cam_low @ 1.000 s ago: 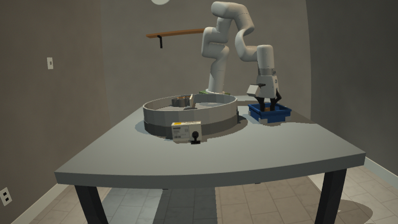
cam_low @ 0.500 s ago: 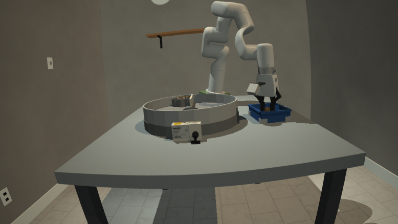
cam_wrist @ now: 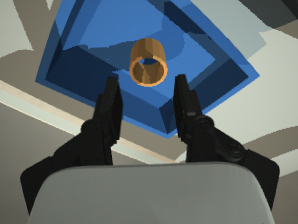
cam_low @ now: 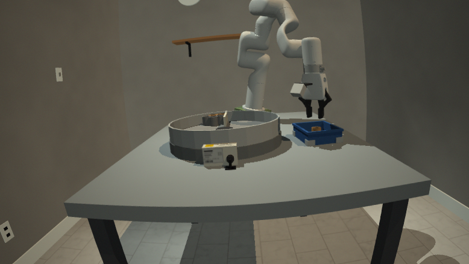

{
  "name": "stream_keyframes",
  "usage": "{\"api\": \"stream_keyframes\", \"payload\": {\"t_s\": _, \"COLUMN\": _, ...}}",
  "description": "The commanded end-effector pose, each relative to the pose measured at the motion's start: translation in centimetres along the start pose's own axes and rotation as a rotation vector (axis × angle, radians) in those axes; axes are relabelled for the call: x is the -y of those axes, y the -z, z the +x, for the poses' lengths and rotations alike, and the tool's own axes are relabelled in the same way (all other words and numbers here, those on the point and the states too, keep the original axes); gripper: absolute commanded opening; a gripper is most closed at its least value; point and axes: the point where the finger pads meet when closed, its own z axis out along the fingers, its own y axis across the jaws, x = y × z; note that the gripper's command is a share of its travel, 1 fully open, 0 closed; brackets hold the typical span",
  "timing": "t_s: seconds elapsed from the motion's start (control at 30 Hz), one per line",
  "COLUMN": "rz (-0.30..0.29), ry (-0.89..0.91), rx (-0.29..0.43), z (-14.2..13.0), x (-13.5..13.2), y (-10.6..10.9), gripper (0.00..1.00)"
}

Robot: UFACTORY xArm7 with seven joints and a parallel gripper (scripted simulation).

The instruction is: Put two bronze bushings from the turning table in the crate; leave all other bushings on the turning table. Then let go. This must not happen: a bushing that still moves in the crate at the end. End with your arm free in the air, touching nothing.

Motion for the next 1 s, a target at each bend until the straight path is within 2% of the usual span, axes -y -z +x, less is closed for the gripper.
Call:
{"api": "stream_keyframes", "payload": {"t_s": 0.0, "rz": 0.003, "ry": 0.0, "rx": -0.001, "z": 0.1, "x": 0.1, "y": 2.0, "gripper": 0.48}}
{"api": "stream_keyframes", "payload": {"t_s": 0.3, "rz": 0.003, "ry": 0.0, "rx": -0.001, "z": 0.1, "x": 0.1, "y": 4.3, "gripper": 0.48}}
{"api": "stream_keyframes", "payload": {"t_s": 0.97, "rz": 0.003, "ry": 0.0, "rx": -0.001, "z": 0.1, "x": 0.1, "y": 4.5, "gripper": 0.48}}
